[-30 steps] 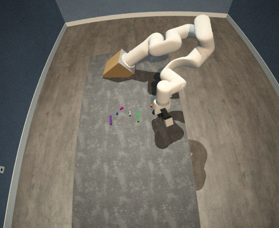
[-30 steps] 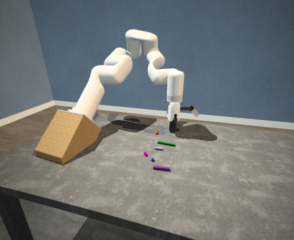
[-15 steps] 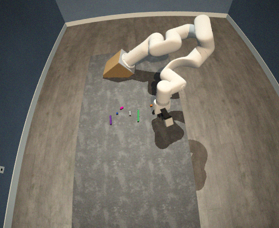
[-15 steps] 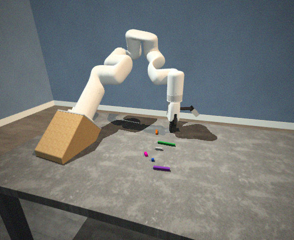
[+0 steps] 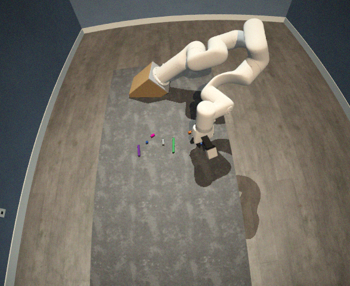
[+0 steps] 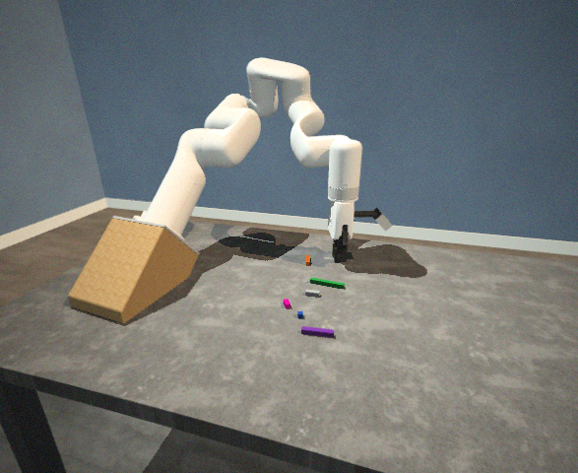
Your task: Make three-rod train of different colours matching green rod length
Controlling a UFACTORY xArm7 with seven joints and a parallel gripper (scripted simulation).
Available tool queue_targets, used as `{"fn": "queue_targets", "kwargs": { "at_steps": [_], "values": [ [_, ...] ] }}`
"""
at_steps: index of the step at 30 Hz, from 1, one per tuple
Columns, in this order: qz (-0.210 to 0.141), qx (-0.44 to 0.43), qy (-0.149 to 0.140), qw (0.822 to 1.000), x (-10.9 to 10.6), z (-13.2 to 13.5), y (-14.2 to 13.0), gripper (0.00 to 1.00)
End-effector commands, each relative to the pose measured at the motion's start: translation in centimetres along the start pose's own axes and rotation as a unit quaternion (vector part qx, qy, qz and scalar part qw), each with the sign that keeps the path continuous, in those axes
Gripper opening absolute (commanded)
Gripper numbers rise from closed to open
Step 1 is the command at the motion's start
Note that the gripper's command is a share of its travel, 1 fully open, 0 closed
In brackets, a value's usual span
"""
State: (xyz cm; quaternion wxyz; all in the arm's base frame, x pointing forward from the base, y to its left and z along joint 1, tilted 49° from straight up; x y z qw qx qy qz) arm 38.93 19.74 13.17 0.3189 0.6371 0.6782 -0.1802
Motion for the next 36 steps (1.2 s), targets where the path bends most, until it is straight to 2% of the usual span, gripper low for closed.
{"fn": "queue_targets", "kwargs": {
  "at_steps": [1,7,16,18,29,36],
  "values": [
    [0.002,0.0,0.0,1.0,-0.1,0.1,0.1,0.24],
    [0.002,0.0,0.0,1.0,-0.4,0.0,0.1,0.24],
    [0.002,0.001,0.0,1.0,-2.8,0.1,0.1,0.24],
    [0.002,0.001,0.0,1.0,-2.8,0.1,0.1,0.24],
    [0.002,0.0,0.0,1.0,-8.3,0.0,0.1,0.24],
    [0.002,0.0,0.0,1.0,-9.1,0.0,0.1,0.24]
  ]
}}
Point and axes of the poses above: the point where the finger pads meet when closed, its own x axis out along the fingers, its own z axis across the jaws, y = z × x, the point moved 1 cm from there along -x, back along the fingers, and after that the axes turned 14 degrees about x, right-handed, at the moved point
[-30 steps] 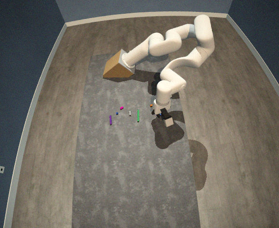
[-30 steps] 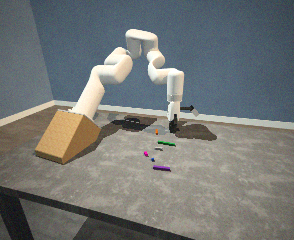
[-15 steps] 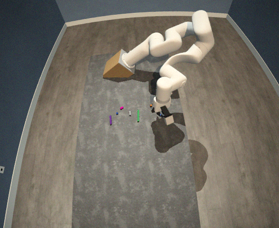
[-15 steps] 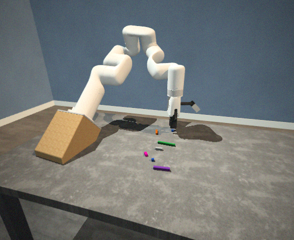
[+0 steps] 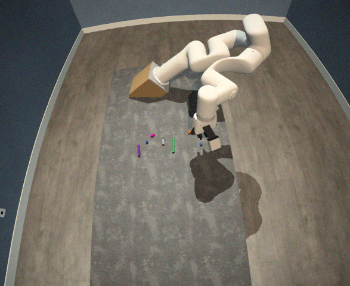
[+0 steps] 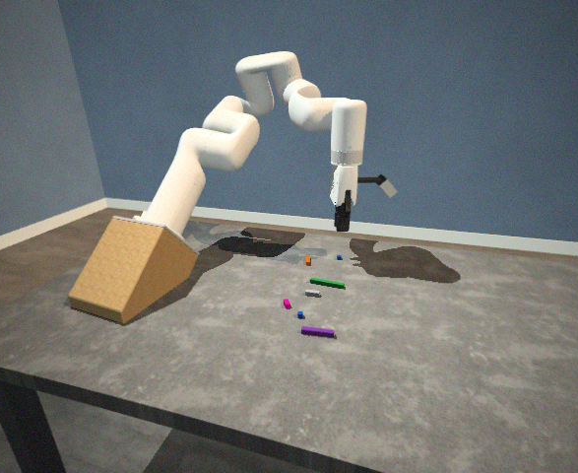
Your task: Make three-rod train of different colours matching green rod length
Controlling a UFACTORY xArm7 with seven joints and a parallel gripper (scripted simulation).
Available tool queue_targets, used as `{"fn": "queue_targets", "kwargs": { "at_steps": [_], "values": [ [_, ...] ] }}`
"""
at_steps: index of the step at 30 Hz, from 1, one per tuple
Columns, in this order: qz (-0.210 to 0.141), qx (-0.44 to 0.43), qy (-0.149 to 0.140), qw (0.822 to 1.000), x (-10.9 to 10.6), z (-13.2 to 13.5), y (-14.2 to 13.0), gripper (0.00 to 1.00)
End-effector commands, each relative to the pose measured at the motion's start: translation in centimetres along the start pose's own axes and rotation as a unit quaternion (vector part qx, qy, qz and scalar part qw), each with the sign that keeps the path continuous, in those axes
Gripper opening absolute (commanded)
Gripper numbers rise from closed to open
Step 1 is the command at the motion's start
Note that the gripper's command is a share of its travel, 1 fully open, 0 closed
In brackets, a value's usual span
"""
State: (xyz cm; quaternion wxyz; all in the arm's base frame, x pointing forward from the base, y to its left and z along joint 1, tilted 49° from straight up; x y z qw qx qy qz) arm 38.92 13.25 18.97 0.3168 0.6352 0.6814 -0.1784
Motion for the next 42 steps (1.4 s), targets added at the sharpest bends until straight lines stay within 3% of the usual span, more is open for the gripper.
{"fn": "queue_targets", "kwargs": {
  "at_steps": [1,2,26,34,42],
  "values": [
    [0.005,0.002,-0.003,1.0,-0.4,0.1,-0.1,0.24],
    [0.005,0.002,-0.003,1.0,-0.4,0.1,-0.1,1.0],
    [0.006,-0.007,-0.004,1.0,-0.5,0.1,0.0,1.0],
    [0.009,-0.076,-0.007,0.997,-1.3,0.8,0.1,1.0],
    [0.015,-0.225,-0.015,0.974,-2.8,2.4,0.2,1.0]
  ]
}}
Point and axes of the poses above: the point where the finger pads meet when closed, its own x axis out along the fingers, its own z axis across the jaws, y = z × x, the point moved 1 cm from there along -x, back along the fingers, and after that the axes turned 14 degrees about x, right-handed, at the moved point
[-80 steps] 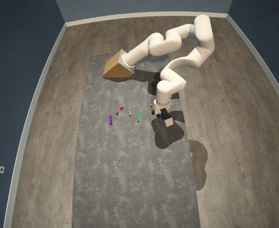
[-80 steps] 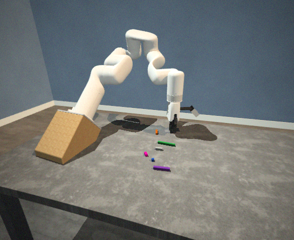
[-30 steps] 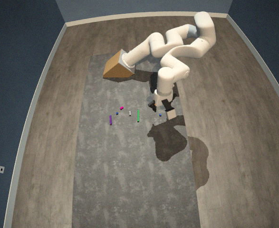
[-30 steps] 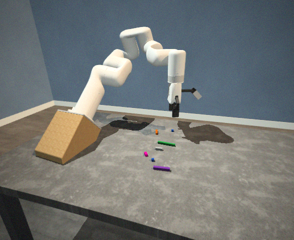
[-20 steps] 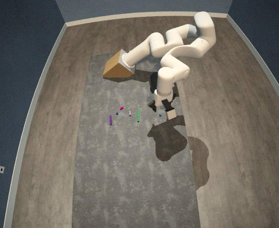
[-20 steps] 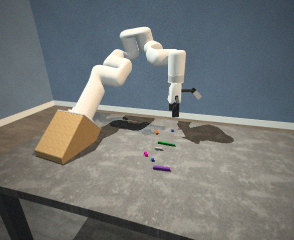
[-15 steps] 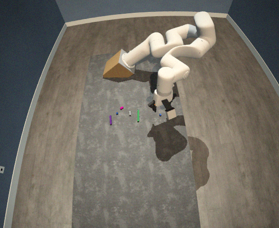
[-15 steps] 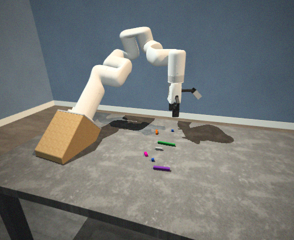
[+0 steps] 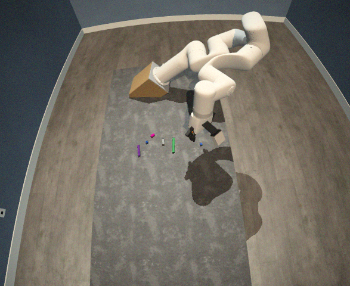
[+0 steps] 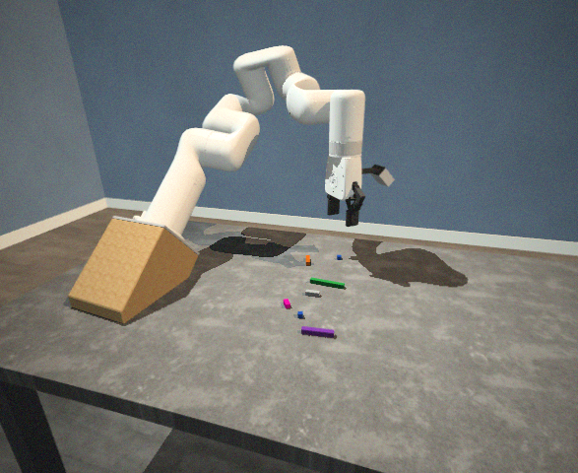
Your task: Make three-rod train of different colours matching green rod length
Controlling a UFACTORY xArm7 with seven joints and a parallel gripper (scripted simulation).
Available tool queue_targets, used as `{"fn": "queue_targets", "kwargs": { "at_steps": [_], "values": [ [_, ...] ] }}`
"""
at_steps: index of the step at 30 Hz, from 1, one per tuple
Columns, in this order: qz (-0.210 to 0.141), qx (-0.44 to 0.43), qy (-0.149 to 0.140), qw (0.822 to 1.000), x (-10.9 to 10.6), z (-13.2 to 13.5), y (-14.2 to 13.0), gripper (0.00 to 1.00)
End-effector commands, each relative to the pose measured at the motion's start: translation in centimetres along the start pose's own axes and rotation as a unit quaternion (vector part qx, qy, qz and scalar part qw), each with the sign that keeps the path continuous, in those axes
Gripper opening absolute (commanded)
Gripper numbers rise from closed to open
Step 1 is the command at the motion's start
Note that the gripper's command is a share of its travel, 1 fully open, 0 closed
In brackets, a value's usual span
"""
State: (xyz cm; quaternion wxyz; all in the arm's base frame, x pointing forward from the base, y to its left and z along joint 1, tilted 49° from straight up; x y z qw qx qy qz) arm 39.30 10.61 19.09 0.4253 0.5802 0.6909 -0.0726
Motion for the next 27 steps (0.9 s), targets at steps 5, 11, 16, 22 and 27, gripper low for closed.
{"fn": "queue_targets", "kwargs": {
  "at_steps": [5,11,16,22,27],
  "values": [
    [0.008,-0.151,-0.005,0.988,-1.3,1.7,-0.4,1.0],
    [0.01,-0.236,-0.009,0.972,-1.8,2.8,-0.8,1.0],
    [0.01,-0.315,-0.013,0.949,-2.2,3.8,-1.2,1.0],
    [0.01,-0.411,-0.016,0.912,-2.4,5.1,-1.9,1.0],
    [0.009,-0.48,-0.018,0.877,-2.4,6.1,-2.4,1.0]
  ]
}}
Point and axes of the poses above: the point where the finger pads meet when closed, its own x axis out along the fingers, its own z axis across the jaws, y = z × x, the point moved 1 cm from there along -x, back along the fingers, and after that the axes turned 14 degrees about x, right-handed, at the moved point
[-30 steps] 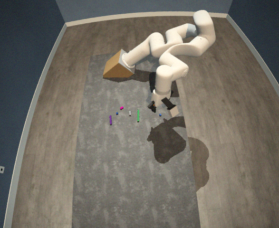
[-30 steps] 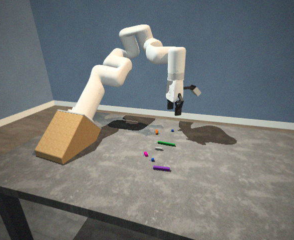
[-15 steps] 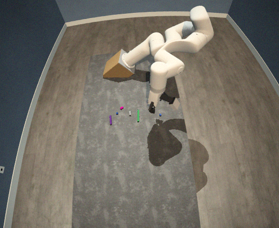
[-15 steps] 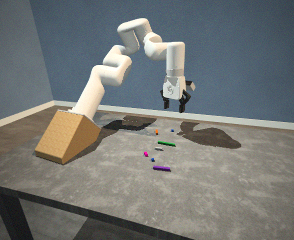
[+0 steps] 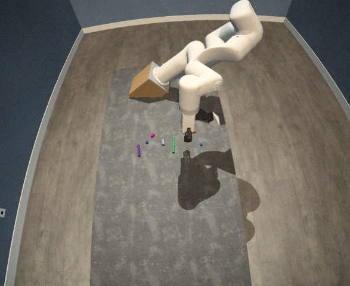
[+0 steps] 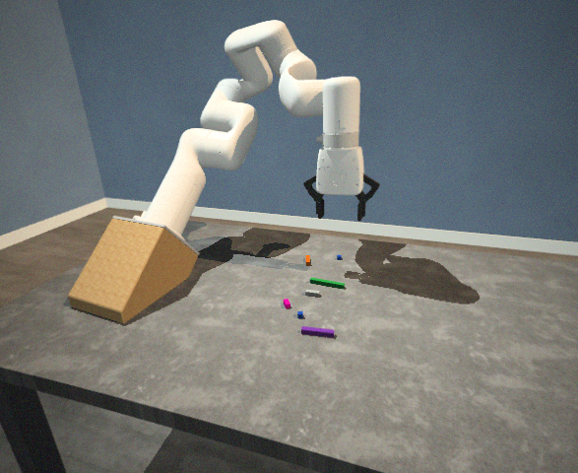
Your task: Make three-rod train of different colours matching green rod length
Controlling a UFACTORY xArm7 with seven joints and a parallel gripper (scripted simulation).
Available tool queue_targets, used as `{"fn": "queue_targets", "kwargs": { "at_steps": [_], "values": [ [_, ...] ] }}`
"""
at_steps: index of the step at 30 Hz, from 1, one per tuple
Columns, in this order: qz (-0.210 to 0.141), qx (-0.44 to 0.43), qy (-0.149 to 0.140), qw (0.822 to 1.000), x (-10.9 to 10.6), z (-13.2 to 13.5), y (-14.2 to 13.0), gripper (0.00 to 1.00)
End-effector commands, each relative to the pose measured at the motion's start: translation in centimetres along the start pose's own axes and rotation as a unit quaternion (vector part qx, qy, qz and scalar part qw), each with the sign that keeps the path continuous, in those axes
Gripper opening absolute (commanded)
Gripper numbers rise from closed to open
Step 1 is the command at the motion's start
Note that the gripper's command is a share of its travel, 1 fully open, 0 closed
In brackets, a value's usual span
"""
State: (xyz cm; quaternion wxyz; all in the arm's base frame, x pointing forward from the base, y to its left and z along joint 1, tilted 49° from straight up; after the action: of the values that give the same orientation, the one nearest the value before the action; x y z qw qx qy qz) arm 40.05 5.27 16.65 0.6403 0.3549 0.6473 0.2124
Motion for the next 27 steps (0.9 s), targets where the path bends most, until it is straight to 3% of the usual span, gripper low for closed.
{"fn": "queue_targets", "kwargs": {
  "at_steps": [1,7,13,15,16,20,27],
  "values": [
    [0.004,-0.083,-0.001,0.997,-0.1,0.4,-1.2,1.0],
    [0.004,-0.183,-0.002,0.983,0.1,0.7,-2.7,1.0],
    [0.004,-0.285,-0.001,0.959,0.5,0.9,-4.2,1.0],
    [0.004,-0.285,-0.001,0.959,0.5,0.9,-4.2,1.0],
    [0.005,-0.327,-0.001,0.945,0.8,1.0,-4.9,1.0],
    [0.005,-0.382,0.0,0.924,1.2,1.0,-5.8,1.0],
    [0.008,-0.492,0.004,0.871,2.3,1.0,-7.6,1.0]
  ]
}}
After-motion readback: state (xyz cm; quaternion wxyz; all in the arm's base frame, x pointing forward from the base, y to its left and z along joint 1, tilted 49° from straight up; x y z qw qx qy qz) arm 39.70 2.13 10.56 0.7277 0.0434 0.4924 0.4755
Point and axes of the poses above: the point where the finger pads meet when closed, its own x axis out along the fingers, its own z axis across the jaws, y = z × x, the point moved 1 cm from there along -x, back along the fingers, and after that the axes turned 14 degrees about x, right-handed, at the moved point
